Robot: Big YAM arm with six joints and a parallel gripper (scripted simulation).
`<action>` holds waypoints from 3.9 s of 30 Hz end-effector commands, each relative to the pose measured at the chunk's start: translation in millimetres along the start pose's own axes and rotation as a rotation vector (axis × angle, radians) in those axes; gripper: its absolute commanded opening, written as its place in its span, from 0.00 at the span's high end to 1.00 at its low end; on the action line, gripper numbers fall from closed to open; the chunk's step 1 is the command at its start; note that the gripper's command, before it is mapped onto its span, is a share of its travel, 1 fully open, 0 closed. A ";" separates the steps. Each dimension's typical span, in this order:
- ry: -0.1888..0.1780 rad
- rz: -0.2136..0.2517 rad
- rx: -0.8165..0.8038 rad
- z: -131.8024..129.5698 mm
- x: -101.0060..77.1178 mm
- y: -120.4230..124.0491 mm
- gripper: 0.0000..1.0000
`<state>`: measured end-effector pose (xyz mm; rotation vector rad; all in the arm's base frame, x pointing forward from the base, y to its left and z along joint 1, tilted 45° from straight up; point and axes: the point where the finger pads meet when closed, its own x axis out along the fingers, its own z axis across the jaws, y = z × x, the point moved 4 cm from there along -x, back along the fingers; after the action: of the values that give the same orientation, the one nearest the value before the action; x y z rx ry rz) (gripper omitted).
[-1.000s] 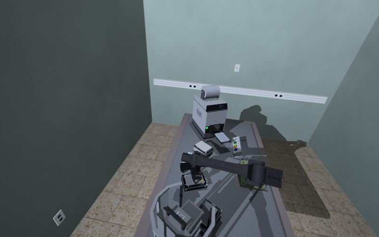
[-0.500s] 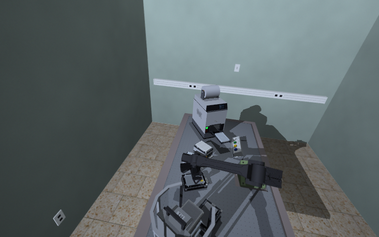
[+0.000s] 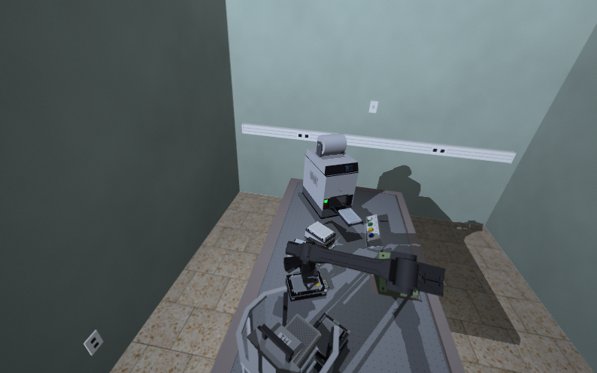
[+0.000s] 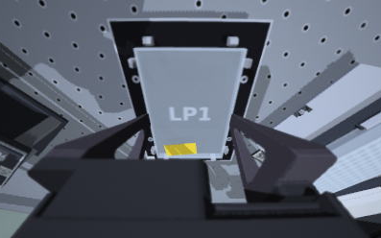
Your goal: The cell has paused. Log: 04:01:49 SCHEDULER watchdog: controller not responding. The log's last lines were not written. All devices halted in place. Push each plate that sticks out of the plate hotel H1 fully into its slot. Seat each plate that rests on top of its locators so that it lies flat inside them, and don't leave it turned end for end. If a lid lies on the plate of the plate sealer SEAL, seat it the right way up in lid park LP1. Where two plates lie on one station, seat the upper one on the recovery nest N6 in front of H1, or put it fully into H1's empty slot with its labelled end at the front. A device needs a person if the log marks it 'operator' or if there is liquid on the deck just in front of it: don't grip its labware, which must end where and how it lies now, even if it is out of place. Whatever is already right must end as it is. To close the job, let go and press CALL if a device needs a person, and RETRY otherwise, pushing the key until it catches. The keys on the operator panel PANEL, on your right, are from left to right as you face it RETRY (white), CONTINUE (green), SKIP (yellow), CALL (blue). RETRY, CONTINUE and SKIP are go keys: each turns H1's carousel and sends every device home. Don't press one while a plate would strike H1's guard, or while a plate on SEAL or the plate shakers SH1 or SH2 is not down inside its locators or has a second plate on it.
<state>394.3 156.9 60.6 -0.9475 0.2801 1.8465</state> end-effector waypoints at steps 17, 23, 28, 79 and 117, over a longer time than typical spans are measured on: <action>-0.014 0.028 0.008 3.4 15.1 2.8 0.18; -0.015 0.028 0.008 3.4 15.1 2.8 0.18; -0.015 0.028 0.008 3.5 15.1 2.7 0.18; -0.009 0.016 -0.004 3.8 10.6 -7.8 0.18; -0.006 0.012 -0.010 4.0 8.8 -12.1 0.00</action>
<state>393.8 157.8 59.6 -0.9424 0.2841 1.8487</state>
